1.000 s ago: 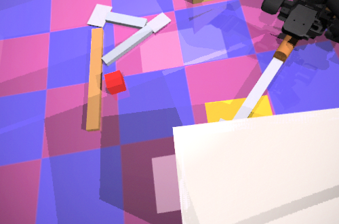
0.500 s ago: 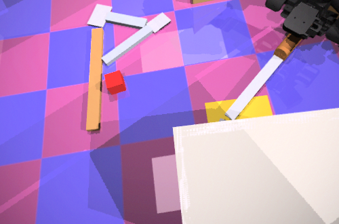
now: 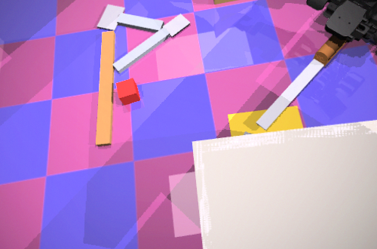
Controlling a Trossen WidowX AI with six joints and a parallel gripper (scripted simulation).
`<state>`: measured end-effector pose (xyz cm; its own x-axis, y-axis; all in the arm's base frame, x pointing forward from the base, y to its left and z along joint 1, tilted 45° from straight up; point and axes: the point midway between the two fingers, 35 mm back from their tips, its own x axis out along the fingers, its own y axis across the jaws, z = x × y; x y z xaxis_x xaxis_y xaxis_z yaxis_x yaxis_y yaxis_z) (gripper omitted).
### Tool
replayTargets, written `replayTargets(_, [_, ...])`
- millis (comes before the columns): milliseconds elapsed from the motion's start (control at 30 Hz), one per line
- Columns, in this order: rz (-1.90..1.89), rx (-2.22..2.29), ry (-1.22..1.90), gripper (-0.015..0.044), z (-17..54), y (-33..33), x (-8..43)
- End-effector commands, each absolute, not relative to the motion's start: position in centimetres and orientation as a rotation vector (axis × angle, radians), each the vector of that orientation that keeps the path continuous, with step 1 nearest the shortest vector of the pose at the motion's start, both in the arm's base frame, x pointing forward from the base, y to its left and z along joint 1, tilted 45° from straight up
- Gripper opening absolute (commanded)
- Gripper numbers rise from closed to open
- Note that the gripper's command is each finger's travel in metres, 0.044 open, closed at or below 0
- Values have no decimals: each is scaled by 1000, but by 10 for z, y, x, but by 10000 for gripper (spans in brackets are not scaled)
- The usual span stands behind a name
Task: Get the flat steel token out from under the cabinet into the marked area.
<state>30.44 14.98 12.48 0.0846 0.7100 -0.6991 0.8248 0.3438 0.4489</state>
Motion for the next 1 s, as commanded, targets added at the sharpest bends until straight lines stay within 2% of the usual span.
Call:
replayTargets(0, [-163, 1403, 1630, 0, 133, 150, 309])
replayTargets(967, [-169, 1412, 1630, 0, 158, 174, 318])
